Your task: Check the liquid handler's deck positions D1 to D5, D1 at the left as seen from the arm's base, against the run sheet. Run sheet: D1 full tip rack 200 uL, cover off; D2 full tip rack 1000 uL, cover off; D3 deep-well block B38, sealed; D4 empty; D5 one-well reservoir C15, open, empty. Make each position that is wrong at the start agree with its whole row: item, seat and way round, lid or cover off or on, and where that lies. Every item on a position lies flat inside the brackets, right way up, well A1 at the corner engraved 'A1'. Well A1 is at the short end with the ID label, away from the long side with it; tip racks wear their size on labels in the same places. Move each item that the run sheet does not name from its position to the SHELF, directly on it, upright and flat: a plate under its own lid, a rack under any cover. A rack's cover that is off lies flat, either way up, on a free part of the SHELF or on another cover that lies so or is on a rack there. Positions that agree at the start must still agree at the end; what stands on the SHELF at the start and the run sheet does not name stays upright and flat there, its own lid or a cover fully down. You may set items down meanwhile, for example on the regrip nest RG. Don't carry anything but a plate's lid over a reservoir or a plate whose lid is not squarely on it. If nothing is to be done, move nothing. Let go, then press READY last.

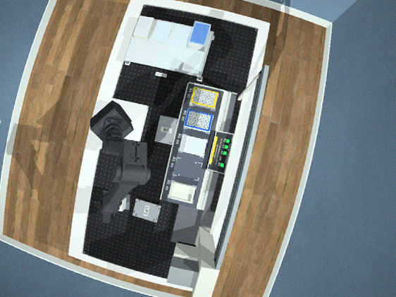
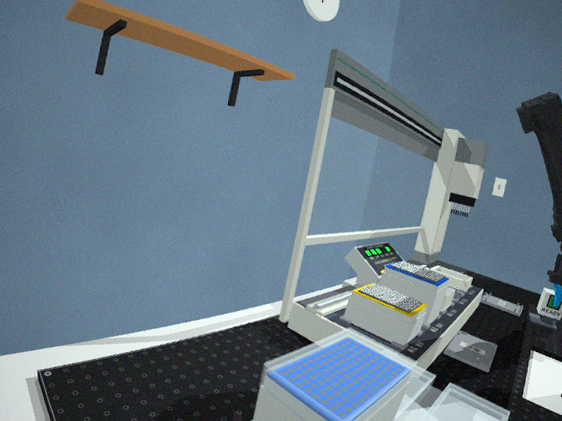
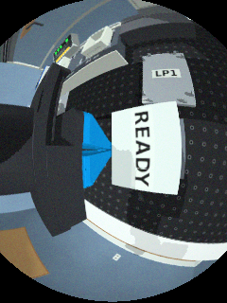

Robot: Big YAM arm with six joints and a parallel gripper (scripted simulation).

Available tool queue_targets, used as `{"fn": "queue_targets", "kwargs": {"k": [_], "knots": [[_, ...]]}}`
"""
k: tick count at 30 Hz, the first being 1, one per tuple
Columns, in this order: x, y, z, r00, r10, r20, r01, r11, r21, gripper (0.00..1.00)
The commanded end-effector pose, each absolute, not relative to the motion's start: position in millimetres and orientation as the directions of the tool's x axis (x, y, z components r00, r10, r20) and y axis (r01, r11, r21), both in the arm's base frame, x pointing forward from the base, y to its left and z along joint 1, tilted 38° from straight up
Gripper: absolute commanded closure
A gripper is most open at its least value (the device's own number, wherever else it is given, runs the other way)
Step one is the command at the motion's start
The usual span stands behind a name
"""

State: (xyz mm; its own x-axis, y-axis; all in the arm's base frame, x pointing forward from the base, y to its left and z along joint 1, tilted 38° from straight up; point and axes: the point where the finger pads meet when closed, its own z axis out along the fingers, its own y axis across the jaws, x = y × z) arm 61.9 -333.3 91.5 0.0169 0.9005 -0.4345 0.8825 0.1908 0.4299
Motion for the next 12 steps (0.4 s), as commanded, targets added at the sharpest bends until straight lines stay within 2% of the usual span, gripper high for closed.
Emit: {"fn": "queue_targets", "kwargs": {"k": [1, 12], "knots": [[65.2, -355.5, 108.4, 0.012, 0.886, -0.464, 0.882, 0.209, 0.421, 1.0], [65.1, -360.0, 110.7, 0.013, 0.883, -0.469, 0.883, 0.211, 0.42, 1.0]]}}
